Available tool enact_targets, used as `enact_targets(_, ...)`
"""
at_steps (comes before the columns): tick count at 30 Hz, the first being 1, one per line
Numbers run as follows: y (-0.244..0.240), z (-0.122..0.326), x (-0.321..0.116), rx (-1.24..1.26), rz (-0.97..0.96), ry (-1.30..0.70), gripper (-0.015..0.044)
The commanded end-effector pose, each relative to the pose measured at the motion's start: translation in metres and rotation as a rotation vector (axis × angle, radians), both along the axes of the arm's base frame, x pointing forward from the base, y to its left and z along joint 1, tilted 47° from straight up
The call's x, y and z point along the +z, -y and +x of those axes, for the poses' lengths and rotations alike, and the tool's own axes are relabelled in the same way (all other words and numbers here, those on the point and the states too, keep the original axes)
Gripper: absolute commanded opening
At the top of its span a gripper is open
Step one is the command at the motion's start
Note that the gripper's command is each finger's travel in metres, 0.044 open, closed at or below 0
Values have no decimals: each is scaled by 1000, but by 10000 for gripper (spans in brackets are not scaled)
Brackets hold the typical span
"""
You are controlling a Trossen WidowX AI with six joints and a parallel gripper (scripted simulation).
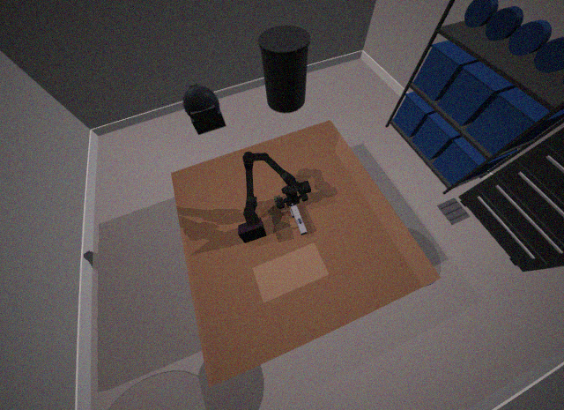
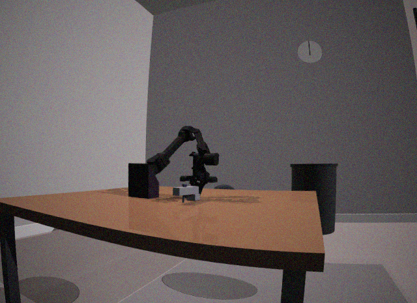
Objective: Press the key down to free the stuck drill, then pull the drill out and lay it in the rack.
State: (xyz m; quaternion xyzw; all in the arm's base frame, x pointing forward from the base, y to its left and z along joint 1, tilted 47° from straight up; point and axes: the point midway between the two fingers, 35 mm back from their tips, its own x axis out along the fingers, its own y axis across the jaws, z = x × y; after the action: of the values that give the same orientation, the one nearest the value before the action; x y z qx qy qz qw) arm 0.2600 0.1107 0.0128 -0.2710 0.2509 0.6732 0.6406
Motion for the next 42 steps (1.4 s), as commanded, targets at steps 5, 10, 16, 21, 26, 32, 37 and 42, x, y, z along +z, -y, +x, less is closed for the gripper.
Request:
enact_targets(5,-3,0,3,-1,4,1,0)
enact_targets(10,-5,0,5,-1,5,1,0)
enact_targets(16,-10,0,11,-1,5,1,0)
enact_targets(21,-15,-1,17,-1,5,1,0)
enact_targets(26,-21,0,23,-1,6,1,0)
enact_targets(32,-27,0,29,-1,6,1,0)
enact_targets(37,-33,0,36,-1,6,1,0)
enact_targets(42,-29,-3,28,2,3,-11,131)
